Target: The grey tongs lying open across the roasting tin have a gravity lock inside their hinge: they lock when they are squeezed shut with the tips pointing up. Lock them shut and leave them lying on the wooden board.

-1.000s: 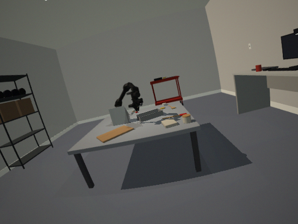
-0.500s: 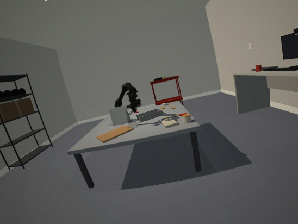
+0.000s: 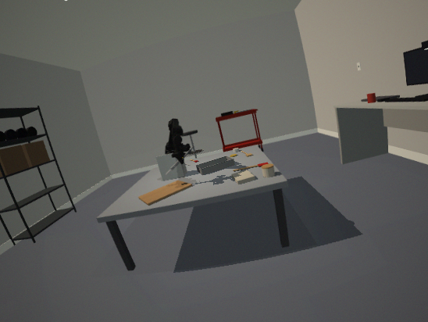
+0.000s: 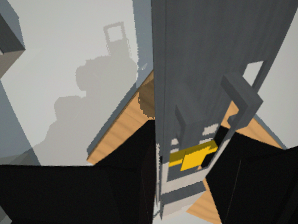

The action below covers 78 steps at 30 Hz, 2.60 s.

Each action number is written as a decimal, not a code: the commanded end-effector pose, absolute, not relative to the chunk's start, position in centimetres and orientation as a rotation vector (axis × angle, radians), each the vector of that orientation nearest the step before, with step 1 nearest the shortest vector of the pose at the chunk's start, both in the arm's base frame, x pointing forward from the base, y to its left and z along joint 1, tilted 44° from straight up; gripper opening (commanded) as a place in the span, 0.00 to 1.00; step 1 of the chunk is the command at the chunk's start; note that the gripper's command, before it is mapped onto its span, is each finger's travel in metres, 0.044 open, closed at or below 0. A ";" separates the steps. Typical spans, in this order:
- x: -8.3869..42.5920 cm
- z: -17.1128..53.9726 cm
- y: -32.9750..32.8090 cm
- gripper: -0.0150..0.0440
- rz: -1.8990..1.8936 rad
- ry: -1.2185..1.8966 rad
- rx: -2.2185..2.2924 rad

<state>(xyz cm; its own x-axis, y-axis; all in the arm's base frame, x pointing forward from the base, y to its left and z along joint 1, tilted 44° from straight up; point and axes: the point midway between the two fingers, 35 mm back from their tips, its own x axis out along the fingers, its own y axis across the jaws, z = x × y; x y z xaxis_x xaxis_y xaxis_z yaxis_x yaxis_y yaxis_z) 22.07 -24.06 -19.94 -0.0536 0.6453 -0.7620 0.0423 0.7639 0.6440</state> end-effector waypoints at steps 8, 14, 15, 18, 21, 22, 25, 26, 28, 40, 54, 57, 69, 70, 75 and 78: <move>15.3 -21.6 -26.3 0.00 0.733 1.478 0.373; 11.8 -22.3 -26.9 0.00 0.836 1.418 0.273; 11.3 -22.4 -26.9 0.00 0.853 1.407 0.257; 9.5 -22.7 -27.1 0.00 0.905 1.374 0.208; 7.8 -23.0 -27.1 0.00 0.956 1.337 0.159; 7.3 -23.1 -27.1 0.00 0.970 1.326 0.146; 7.0 -23.2 -27.1 0.00 0.981 1.317 0.135; 7.0 -23.2 -27.1 0.00 0.981 1.317 0.135; 7.0 -23.2 -27.1 0.00 0.981 1.317 0.135; 7.1 -23.6 -26.4 0.00 1.033 1.425 0.111; 7.9 -24.3 -24.8 0.00 1.165 1.888 -0.086; 8.1 -24.3 -24.6 0.00 1.173 1.987 -0.153; 9.8 -23.4 -24.5 0.00 1.115 2.347 -0.506; 10.0 -23.2 -24.5 0.00 1.106 2.368 -0.535; 10.1 -23.2 -24.5 0.00 1.098 2.385 -0.559; 10.1 -23.2 -24.5 0.00 1.098 2.385 -0.559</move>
